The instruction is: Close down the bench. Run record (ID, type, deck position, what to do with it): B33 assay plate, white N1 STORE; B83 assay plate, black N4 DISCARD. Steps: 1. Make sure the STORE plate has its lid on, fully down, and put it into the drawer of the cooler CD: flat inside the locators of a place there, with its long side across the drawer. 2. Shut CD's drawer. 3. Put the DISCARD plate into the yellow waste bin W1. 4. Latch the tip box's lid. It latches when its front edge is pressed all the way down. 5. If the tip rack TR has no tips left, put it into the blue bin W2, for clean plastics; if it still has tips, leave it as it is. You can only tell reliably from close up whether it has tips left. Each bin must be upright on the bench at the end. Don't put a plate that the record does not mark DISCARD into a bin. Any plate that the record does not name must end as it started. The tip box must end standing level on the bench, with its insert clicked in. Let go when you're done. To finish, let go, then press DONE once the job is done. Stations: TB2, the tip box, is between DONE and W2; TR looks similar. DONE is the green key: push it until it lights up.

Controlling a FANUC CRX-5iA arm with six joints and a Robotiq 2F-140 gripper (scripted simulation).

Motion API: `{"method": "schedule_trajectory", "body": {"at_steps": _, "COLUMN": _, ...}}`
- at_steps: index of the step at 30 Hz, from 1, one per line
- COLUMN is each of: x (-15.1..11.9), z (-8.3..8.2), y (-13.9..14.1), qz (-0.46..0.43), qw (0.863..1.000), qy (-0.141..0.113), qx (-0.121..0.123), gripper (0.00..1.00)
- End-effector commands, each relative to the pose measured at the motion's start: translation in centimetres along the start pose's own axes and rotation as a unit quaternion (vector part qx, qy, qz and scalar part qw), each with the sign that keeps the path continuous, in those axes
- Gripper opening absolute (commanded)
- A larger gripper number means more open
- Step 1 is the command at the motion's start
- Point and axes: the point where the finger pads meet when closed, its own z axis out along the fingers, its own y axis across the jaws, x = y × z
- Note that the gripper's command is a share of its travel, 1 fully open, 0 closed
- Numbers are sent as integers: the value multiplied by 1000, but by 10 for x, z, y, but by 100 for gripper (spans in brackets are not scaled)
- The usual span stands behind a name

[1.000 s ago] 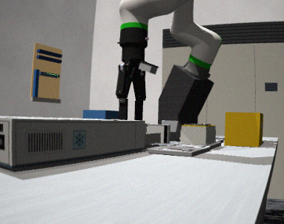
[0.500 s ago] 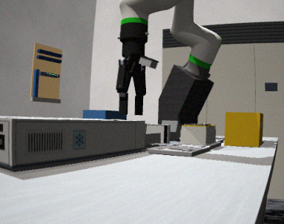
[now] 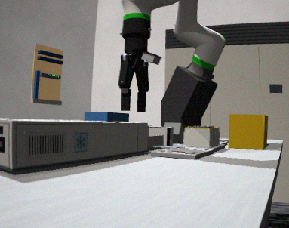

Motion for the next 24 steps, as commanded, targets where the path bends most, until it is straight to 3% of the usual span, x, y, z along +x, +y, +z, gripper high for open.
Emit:
{"method": "schedule_trajectory", "body": {"at_steps": 1, "x": 0, "z": -5, "y": 1, "qz": 0, "qw": 1000, "qy": 0, "qx": -1, "gripper": 65}}
{"method": "schedule_trajectory", "body": {"at_steps": 24, "x": 0, "z": -29, "y": 1, "qz": 0, "qw": 1000, "qy": 0, "qx": -1, "gripper": 65}}
